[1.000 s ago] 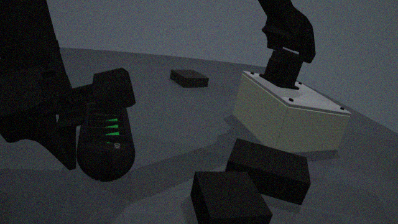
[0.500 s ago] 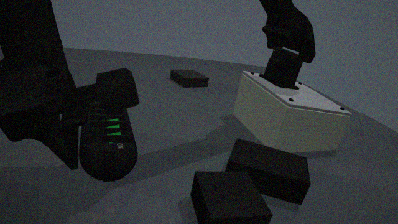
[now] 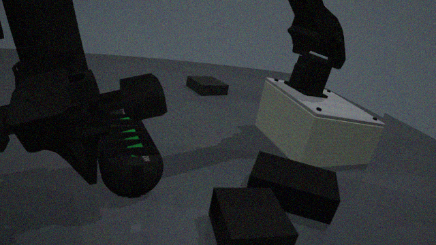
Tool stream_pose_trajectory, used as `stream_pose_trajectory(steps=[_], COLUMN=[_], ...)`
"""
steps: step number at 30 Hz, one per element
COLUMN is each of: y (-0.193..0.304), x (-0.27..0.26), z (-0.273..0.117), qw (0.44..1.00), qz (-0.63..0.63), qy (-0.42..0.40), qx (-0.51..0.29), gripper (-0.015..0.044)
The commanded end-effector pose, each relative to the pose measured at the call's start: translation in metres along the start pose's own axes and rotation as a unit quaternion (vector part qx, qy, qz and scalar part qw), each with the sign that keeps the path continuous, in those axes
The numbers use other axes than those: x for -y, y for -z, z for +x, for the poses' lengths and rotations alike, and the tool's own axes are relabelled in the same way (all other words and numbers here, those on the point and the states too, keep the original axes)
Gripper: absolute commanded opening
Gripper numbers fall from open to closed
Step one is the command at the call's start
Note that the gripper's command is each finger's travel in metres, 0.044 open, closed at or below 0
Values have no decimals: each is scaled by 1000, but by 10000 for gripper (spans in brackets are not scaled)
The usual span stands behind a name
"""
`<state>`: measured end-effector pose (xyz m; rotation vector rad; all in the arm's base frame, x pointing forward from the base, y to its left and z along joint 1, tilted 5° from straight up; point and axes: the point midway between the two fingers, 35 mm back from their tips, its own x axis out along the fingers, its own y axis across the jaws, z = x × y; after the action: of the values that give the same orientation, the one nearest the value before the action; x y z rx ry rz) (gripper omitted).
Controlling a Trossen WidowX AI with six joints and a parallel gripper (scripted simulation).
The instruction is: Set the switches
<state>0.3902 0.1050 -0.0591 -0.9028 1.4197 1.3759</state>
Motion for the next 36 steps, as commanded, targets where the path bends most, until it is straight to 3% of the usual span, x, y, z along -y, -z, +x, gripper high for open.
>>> stream_pose_trajectory(steps=[1,36], y=[2,3], x=[-12,-41], z=[9,18], qw=[1000,1000], qz=[3,3], qy=[-13,-14], qx=[-3,-3], gripper=[0,0])
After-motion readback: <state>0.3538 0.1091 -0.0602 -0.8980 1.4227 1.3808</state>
